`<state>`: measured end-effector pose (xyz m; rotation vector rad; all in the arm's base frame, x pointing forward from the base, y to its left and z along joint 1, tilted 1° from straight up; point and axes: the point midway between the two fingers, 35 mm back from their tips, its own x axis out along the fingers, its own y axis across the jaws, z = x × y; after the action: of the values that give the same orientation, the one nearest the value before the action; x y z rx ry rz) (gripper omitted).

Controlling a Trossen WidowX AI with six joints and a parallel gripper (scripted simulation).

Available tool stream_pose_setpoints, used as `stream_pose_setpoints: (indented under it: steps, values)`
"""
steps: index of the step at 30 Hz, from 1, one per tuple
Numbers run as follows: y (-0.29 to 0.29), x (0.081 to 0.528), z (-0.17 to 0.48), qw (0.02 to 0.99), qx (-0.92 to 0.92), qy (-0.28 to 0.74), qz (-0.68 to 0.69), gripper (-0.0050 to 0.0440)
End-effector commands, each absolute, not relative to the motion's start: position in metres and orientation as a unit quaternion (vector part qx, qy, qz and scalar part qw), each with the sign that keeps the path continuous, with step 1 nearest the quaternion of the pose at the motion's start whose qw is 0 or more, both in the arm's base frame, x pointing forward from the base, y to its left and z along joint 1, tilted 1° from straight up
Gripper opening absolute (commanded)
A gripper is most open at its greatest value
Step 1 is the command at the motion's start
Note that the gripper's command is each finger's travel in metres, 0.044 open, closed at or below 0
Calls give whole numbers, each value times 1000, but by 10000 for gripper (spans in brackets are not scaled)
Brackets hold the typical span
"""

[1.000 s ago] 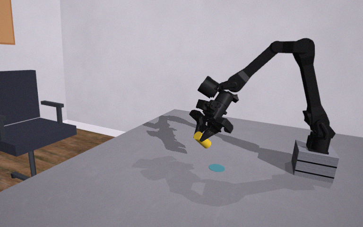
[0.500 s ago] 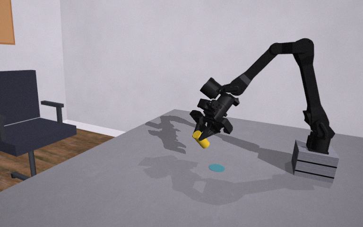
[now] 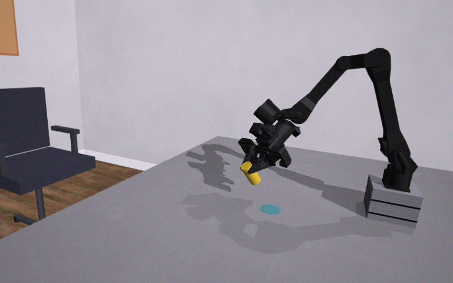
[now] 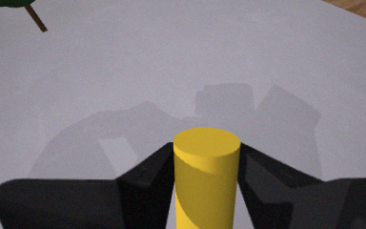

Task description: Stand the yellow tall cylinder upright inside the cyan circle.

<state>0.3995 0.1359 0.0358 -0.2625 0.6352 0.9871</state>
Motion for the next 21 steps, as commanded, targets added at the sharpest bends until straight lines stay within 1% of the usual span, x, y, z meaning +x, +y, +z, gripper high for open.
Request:
stream_pose_setpoints:
  steps: [1, 21]
  values:
    - [133, 400, 39, 831, -113, 281, 467, 105]
    - [125, 392, 45, 843, -78, 220, 484, 105]
